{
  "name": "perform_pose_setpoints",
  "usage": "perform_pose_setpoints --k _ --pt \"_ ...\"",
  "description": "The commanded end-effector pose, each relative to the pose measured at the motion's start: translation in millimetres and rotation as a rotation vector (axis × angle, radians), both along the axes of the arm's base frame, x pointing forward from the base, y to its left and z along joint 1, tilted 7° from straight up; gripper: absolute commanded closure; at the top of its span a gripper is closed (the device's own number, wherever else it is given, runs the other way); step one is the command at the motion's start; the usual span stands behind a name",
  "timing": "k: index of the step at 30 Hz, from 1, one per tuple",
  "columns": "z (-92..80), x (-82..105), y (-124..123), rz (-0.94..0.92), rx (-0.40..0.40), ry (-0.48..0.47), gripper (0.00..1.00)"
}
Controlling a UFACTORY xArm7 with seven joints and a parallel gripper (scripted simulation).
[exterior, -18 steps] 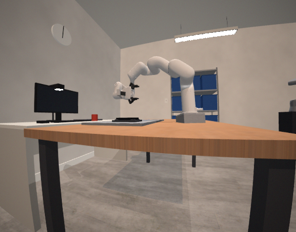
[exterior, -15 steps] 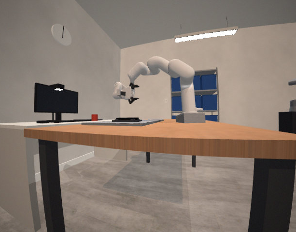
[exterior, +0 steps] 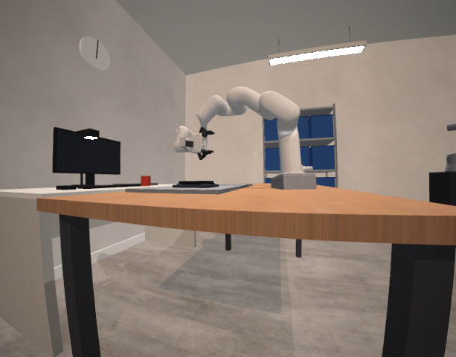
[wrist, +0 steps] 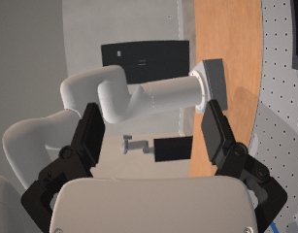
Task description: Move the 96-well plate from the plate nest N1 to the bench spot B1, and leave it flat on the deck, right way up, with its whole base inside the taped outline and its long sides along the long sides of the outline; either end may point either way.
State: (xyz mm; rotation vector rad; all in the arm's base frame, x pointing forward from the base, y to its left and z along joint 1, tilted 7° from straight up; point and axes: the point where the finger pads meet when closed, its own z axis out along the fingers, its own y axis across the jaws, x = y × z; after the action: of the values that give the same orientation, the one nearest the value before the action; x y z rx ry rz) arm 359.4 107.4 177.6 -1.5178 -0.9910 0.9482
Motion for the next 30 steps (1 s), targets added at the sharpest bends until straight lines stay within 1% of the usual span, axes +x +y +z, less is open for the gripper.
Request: perform_pose_setpoints --k 1,3,5,7,8,10,12,14,16,18,19,21,23,25,26,30 --pt "-8.4 -0.9 2.2 -0.001 -0.064 -0.021 0.00" --pt "-18.0 -2.6 4.2 -0.003 -0.128 -0.037 0.00" --pt "-21.2 -3.1 4.9 -0.005 -0.193 -0.054 0.00" --pt "-31.1 -4.5 6.2 -0.009 -0.256 -0.073 0.00" --pt "-32.6 -4.7 6.4 -0.010 -0.288 -0.082 0.00" --pt "-42.5 -5.7 7.5 -0.016 -0.352 -0.102 0.00" --pt "-43.6 -5.8 7.6 -0.021 -0.415 -0.123 0.00" --pt "-53.5 -6.4 8.4 -0.029 -0.476 -0.147 0.00" --pt "-53.5 -6.4 8.4 -0.029 -0.476 -0.147 0.00" --pt "-63.5 -6.5 9.1 -0.039 -0.537 -0.172 0.00" --pt "-63.9 -6.5 9.1 -0.044 -0.568 -0.185 0.00" --pt "-73.2 -5.9 9.8 -0.056 -0.627 -0.212 0.00" --pt "-73.2 -5.9 9.8 -0.068 -0.686 -0.240 0.00" --pt "-81.8 -4.8 10.6 -0.083 -0.744 -0.271 0.00" --pt "-81.8 -4.8 10.6 -0.091 -0.772 -0.287 0.00" --pt "-94.3 -1.5 12.5 -0.130 -0.880 -0.355 0.00"
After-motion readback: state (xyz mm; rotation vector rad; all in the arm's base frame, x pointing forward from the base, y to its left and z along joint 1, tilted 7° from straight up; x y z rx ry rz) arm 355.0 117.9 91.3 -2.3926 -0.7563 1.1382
